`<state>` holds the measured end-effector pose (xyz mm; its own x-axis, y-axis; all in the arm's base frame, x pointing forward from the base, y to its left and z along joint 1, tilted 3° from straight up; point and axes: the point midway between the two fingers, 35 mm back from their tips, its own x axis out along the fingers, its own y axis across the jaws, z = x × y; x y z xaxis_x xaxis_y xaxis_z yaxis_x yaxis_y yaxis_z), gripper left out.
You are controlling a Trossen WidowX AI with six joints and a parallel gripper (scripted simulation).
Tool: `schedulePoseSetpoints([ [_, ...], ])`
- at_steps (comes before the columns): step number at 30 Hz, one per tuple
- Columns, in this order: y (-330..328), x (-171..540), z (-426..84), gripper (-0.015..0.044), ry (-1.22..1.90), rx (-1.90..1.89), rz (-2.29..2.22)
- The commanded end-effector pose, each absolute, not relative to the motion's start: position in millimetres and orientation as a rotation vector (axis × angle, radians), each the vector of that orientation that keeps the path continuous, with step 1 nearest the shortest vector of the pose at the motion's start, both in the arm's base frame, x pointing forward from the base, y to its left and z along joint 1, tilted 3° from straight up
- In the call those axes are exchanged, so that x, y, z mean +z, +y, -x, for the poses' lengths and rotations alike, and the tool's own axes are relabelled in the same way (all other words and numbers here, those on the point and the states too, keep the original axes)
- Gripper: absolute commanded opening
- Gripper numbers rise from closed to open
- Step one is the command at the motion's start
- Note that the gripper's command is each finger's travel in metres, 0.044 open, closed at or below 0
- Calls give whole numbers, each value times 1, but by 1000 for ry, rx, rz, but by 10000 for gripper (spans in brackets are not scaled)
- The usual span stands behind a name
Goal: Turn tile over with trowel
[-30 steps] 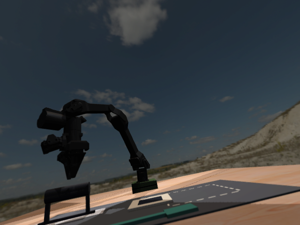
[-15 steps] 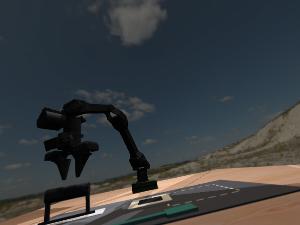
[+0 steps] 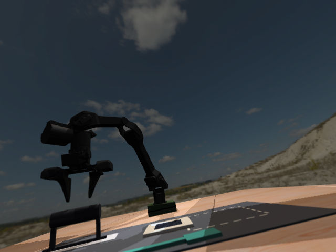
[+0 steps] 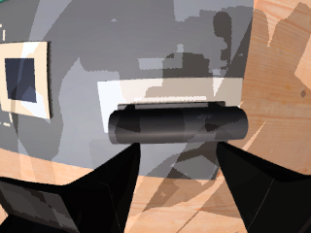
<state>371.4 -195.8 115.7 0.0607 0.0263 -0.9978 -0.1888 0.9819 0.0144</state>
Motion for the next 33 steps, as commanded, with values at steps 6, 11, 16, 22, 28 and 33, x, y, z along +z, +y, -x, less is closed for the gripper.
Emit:
schedulePoseSetpoints([
  [6,-196,116,-372,270,1465,413,393],
  [11,-196,116,-372,270,1434,542,531],
  [16,-196,116,-372,270,1394,671,669],
  [22,-196,116,-372,270,1335,824,832],
  [28,-197,116,-372,270,1264,975,995],
  [33,-197,116,-372,270,1194,1099,1128],
])
